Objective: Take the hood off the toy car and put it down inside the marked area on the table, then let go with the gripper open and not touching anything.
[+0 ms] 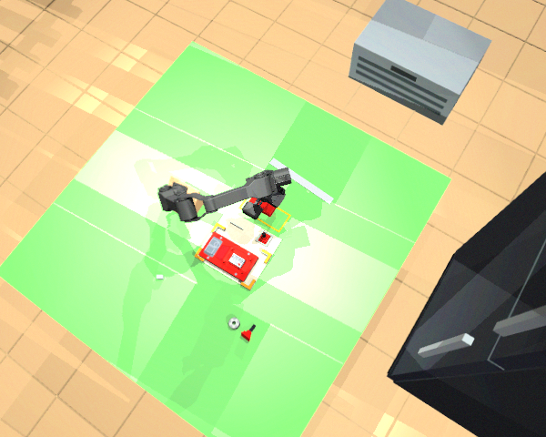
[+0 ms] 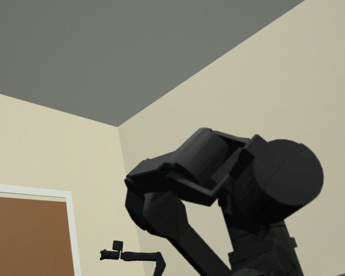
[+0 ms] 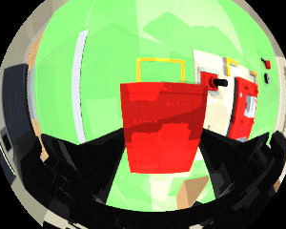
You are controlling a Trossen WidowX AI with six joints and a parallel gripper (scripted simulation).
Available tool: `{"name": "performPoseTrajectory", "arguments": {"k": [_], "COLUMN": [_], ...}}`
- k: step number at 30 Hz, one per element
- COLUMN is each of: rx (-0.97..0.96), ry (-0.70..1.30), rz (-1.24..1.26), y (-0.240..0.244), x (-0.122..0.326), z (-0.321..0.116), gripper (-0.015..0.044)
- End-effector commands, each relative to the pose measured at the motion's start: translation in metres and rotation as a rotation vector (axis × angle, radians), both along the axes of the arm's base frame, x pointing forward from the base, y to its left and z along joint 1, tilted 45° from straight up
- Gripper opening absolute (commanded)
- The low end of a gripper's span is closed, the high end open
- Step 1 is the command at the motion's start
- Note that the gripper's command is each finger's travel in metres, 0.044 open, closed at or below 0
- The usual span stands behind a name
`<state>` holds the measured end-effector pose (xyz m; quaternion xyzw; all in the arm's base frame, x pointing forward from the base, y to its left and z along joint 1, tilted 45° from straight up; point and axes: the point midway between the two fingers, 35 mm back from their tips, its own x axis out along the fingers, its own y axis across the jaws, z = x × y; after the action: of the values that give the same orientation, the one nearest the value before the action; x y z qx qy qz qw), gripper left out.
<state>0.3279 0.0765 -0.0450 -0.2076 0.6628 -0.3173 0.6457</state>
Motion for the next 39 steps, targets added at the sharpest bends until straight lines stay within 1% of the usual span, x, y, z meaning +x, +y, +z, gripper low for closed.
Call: {"name": "performPoseTrajectory", "arguments": {"k": [1, 39], "rx": [-0.005, -0.005], "ry": [0.006, 0.005], "rz": [0.005, 0.005], "y": [-0.002, -0.017], "x": [-0.001, -0.002], "z": [-0.002, -0.018], "gripper": [0.0, 0.0]}}
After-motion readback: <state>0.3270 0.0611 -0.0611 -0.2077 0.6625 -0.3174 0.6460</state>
